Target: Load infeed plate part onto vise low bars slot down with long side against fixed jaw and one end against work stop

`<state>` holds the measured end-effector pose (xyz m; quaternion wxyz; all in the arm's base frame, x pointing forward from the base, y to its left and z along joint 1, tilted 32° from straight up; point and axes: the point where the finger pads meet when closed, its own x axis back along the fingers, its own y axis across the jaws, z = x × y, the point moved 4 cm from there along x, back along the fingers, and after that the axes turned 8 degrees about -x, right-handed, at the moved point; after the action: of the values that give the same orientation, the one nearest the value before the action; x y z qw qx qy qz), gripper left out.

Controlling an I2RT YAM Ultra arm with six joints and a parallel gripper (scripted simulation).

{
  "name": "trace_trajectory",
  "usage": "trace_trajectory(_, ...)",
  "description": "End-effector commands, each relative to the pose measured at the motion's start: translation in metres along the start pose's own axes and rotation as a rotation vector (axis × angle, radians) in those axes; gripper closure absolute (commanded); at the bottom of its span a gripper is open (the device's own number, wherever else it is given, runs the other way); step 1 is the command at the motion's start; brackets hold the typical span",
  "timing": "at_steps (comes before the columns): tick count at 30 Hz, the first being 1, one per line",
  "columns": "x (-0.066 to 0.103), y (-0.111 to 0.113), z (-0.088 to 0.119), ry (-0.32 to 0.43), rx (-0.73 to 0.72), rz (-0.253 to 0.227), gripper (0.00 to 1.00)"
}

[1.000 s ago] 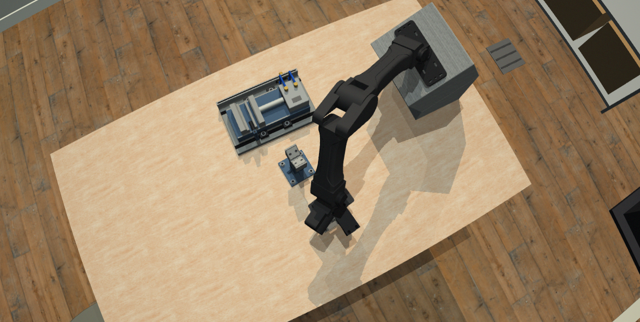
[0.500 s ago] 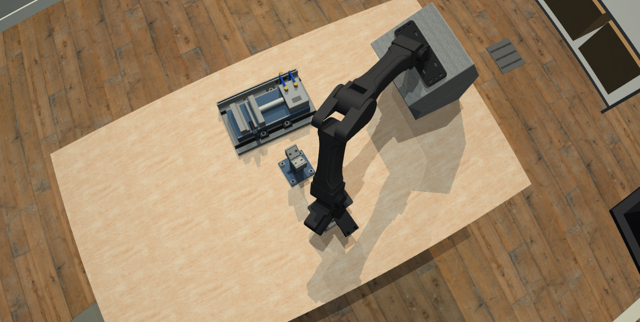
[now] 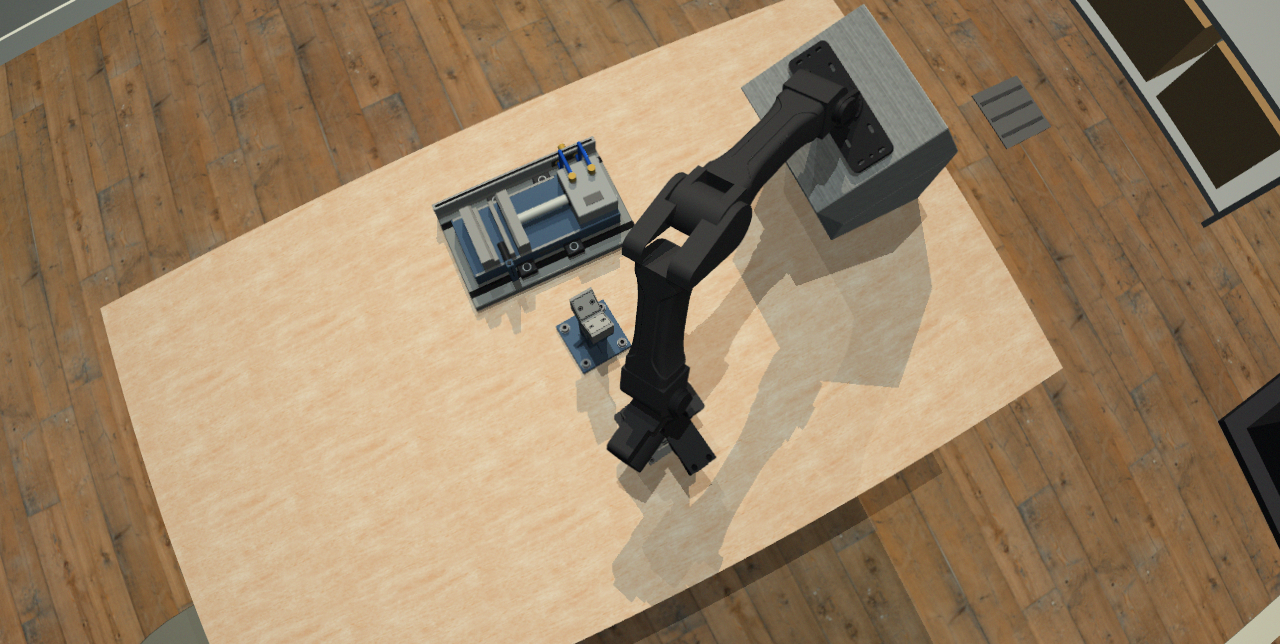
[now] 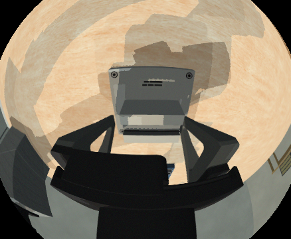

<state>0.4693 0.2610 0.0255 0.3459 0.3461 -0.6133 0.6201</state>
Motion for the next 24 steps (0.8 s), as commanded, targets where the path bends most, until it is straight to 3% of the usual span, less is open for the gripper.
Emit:
trace_trajectory(1, 0.0102, -0.0176, -0.0086, -0.038, -0.009, 0.045, 0.19)
trace_trajectory(6, 0.0024, -0.0121, -0.0066, -0.027, -0.005, 0.027, 0.19)
trace_trajectory(9, 0.0084, -0.0167, -0.0089, -0.037, -0.007, 0.042, 0.19)
trace_trajectory(20, 0.0015, -0.0116, -0.0085, -0.03, -0.003, 0.029, 0.19)
trace_trajectory(21, 0.01, -0.0178, -0.0089, -0.037, -0.008, 0.043, 0.19)
trace_trajectory(24, 0.0111, -0.0187, -0.009, -0.039, -0.009, 0.045, 0.19)
